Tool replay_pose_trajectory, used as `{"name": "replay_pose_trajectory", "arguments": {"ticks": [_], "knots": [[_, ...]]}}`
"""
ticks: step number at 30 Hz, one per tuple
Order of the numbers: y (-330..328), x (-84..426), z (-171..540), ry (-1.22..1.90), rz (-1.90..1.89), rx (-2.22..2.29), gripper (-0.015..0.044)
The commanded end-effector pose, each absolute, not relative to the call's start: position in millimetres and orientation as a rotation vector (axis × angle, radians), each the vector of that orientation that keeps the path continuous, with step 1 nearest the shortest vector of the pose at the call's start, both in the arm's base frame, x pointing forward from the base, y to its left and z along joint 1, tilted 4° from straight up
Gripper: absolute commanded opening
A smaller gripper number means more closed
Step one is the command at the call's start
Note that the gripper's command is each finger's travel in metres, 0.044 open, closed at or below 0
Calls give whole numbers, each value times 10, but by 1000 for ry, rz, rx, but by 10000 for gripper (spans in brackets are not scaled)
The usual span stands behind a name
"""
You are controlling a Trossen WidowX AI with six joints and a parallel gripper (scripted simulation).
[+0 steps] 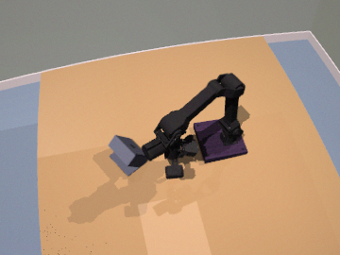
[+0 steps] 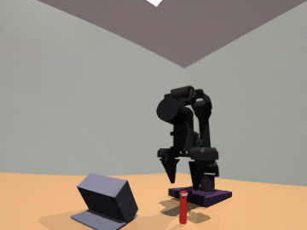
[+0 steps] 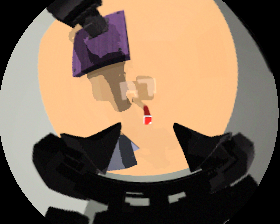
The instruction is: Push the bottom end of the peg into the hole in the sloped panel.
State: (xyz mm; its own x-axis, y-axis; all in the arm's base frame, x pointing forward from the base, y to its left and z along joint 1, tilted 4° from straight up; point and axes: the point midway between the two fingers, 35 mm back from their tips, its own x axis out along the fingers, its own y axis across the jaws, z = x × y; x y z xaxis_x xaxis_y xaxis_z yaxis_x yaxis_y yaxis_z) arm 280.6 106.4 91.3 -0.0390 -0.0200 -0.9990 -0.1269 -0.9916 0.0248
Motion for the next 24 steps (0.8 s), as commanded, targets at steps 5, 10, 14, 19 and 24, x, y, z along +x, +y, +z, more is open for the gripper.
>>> {"name": "replay_pose_trajectory", "arguments": {"ticks": [5,10,14,19,24], "knots": [[1073,2807,789,152,2208,-2124,440],[1072,2806,707,152,2208,-2124,440],[1071,2803,642,152,2208,-2124,440],[1069,2797,561,152,2208,-2124,440],[1067,2789,480,152,2208,-2124,440]]}}
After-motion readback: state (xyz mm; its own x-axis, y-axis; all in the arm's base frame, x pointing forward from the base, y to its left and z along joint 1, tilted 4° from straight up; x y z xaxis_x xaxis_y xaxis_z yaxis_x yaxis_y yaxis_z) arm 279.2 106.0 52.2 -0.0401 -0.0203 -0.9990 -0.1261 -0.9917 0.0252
